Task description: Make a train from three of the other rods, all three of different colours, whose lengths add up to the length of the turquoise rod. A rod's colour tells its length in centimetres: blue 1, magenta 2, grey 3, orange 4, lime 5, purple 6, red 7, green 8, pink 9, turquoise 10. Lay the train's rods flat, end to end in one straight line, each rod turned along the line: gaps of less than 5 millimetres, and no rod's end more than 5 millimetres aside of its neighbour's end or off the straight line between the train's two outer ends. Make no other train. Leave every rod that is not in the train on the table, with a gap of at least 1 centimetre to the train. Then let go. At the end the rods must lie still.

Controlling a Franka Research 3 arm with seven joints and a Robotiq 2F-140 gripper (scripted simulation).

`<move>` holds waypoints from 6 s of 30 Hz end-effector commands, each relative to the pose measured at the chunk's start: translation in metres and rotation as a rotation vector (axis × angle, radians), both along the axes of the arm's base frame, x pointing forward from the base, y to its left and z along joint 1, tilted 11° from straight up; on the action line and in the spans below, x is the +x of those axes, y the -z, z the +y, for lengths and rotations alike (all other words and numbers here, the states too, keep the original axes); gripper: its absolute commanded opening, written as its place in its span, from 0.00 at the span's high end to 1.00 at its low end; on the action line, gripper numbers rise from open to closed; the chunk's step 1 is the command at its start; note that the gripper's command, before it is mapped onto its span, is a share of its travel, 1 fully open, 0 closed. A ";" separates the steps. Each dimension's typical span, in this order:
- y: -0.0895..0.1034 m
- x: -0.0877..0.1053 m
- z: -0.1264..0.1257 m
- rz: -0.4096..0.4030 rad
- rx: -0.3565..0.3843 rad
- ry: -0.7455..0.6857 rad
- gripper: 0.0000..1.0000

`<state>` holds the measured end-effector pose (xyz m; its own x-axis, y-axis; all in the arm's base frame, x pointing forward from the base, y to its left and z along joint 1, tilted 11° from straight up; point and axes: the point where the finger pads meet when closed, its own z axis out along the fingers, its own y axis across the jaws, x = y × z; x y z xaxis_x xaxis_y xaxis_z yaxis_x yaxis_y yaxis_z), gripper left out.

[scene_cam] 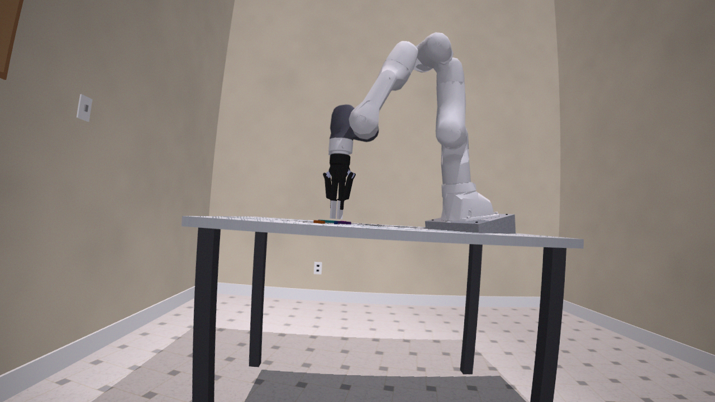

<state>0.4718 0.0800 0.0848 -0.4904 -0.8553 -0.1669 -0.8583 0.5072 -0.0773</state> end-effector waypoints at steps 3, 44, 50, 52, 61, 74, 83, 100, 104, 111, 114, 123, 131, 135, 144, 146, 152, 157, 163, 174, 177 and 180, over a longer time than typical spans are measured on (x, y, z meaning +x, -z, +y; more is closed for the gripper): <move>0.001 0.000 0.000 0.001 0.000 0.007 0.85; 0.001 -0.001 -0.001 0.001 0.000 0.007 0.85; 0.001 -0.001 -0.001 0.001 0.000 0.007 0.85; 0.001 -0.001 -0.001 0.001 0.000 0.007 0.85; 0.001 -0.001 -0.001 0.001 0.000 0.007 0.85; 0.001 -0.001 -0.001 0.001 0.000 0.007 0.85; 0.005 0.000 0.000 0.001 0.000 0.007 0.85; 0.017 0.002 0.001 0.001 0.000 0.007 0.85; 0.018 0.002 0.001 0.001 0.000 0.007 0.85; 0.018 0.002 0.001 0.001 0.000 0.007 0.85; 0.018 0.002 0.001 0.001 0.000 0.007 0.85; 0.018 0.002 0.001 0.001 0.000 0.007 0.85; 0.018 0.002 0.001 0.001 0.000 0.007 0.85; 0.018 0.002 0.001 0.001 0.000 0.007 0.85; 0.018 0.002 0.001 0.001 0.000 0.007 0.97; 0.018 0.002 0.001 0.001 0.000 0.007 0.97; 0.018 0.002 0.001 0.001 0.000 0.007 0.97; 0.018 0.002 0.001 0.001 0.000 0.007 0.97; 0.018 0.002 0.001 0.001 0.000 0.007 0.97; 0.018 0.002 0.001 0.001 0.000 0.007 0.97; 0.017 0.002 0.001 0.001 0.000 0.007 0.97; 0.011 0.001 0.000 0.001 0.000 0.007 0.97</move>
<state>0.4732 0.0817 0.0698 -0.4936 -0.8536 -0.1666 -0.8565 0.5104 -0.0773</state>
